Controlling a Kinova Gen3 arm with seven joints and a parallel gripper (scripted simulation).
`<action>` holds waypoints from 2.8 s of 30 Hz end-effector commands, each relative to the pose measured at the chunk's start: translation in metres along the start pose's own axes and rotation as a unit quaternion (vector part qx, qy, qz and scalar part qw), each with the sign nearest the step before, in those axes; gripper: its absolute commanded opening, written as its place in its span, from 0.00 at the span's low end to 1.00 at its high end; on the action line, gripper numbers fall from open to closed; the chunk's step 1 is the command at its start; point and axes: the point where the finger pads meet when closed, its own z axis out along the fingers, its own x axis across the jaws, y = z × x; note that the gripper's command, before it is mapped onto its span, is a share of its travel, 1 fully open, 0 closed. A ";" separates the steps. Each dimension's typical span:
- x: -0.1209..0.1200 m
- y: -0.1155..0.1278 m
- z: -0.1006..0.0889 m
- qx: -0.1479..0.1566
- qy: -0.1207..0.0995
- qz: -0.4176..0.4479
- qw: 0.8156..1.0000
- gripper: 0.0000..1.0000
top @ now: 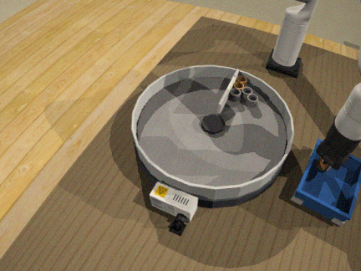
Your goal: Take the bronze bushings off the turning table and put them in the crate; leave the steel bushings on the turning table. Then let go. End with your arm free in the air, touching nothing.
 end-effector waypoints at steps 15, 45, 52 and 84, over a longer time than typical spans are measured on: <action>0.001 0.001 -0.007 -0.001 0.001 0.000 1.000 0.42; 0.001 0.001 -0.018 -0.001 0.001 0.000 1.000 0.42; 0.001 0.001 -0.018 -0.001 0.001 0.000 1.000 0.42; 0.001 0.001 -0.079 -0.001 0.001 0.000 1.000 0.42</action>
